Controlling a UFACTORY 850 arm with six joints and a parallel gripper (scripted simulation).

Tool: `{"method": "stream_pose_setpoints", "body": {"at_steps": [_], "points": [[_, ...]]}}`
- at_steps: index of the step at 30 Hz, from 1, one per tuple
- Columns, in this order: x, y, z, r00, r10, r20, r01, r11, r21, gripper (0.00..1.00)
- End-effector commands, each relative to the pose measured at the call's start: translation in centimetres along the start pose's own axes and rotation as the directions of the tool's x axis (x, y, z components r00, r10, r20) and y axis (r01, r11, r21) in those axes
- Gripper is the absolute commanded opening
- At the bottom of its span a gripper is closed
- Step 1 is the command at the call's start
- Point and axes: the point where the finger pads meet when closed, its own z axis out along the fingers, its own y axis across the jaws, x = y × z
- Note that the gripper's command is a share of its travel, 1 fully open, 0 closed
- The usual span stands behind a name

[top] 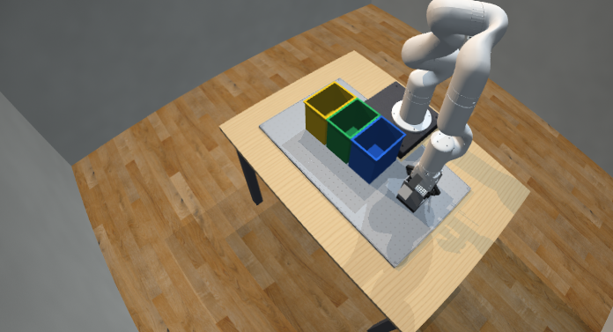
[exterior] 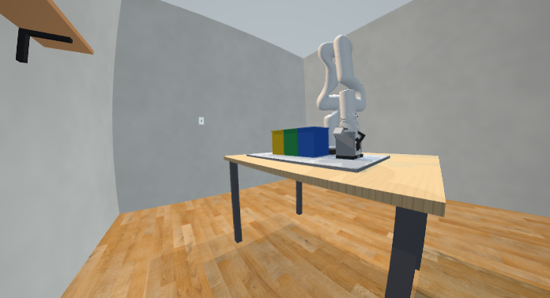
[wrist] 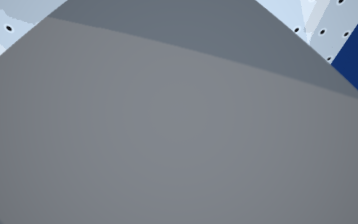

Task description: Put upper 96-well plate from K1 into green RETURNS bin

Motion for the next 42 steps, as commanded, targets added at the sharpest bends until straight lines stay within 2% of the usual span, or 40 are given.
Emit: {"method": "stream_pose_setpoints", "body": {"at_steps": [1, 42], "points": [[0.0, 0.0, 0.0, 1.000, 0.000, -0.004, 0.000, 1.000, 0.000, 0.00], [0.0, 0.0, -2.0, 1.000, 0.000, -0.005, 0.000, 1.000, 0.000, 0.00]]}}
